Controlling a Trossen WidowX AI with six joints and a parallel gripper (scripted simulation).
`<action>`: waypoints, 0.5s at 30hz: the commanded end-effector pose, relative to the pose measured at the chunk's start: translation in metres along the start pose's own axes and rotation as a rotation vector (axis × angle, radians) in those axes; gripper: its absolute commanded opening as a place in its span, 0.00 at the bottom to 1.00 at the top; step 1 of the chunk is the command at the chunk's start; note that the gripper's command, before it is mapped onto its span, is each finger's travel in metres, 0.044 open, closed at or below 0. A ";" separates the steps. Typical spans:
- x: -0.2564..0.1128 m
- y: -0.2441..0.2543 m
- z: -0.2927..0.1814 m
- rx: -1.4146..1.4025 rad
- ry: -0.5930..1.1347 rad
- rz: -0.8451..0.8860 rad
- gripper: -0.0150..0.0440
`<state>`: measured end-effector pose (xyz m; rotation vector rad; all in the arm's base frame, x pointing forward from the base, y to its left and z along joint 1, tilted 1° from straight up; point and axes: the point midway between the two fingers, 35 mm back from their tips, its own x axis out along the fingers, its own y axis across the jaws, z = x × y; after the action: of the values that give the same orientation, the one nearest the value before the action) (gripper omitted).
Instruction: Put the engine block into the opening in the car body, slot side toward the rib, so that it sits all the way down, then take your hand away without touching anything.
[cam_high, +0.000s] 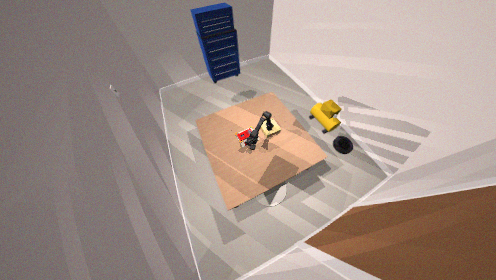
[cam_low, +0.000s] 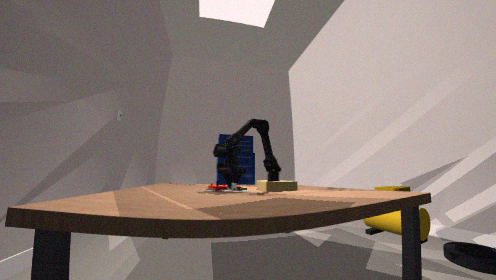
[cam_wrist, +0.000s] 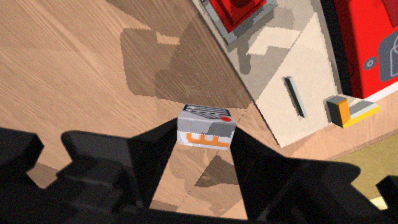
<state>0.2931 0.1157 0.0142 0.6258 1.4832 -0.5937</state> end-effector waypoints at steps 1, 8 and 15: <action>-0.017 0.002 0.002 -0.004 -0.009 0.009 0.25; -0.039 0.002 0.002 -0.003 -0.009 0.009 0.25; -0.061 0.000 0.001 -0.002 -0.009 0.009 0.25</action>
<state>0.2934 0.1146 0.0603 0.6283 1.4811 -0.5940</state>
